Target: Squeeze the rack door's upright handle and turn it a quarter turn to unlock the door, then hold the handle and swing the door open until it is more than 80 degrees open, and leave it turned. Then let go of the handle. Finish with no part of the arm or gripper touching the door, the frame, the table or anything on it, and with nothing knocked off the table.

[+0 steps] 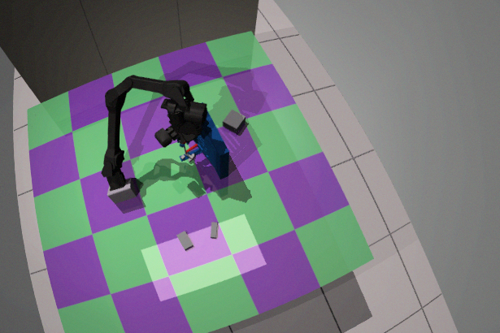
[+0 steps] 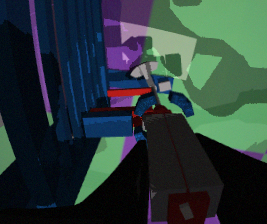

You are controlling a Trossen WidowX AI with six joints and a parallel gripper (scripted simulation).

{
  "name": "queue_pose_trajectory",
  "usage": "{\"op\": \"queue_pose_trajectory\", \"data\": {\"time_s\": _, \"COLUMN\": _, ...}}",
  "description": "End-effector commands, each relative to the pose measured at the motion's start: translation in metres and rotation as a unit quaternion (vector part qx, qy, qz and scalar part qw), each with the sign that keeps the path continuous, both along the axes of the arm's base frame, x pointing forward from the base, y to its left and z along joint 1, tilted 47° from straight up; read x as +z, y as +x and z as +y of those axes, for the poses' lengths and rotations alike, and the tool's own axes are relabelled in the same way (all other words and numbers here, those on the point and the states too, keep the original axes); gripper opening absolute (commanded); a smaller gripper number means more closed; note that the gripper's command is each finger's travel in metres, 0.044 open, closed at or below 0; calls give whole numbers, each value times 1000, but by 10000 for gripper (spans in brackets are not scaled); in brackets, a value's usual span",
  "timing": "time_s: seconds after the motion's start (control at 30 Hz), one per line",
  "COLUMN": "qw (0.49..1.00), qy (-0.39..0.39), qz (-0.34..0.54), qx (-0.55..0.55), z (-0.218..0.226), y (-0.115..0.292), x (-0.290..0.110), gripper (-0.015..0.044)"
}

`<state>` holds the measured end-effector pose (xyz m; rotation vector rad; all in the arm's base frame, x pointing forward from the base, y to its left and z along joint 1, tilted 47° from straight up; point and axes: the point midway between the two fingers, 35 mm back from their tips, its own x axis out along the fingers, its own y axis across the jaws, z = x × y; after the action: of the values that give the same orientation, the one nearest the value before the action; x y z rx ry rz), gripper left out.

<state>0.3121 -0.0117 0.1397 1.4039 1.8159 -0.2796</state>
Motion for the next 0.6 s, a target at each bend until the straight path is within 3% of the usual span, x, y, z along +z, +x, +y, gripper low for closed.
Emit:
{"op": "queue_pose_trajectory", "data": {"time_s": 0.0, "qw": 999, "qy": 2, "qz": -25, "qx": 26, "z": -4, "y": -4, "x": -4, "gripper": 25}}
{"op": "queue_pose_trajectory", "data": {"time_s": 0.57, "qw": 987, "qy": 16, "qz": -107, "qx": 118, "z": -23, "y": -23, "x": -21, "gripper": 25}}
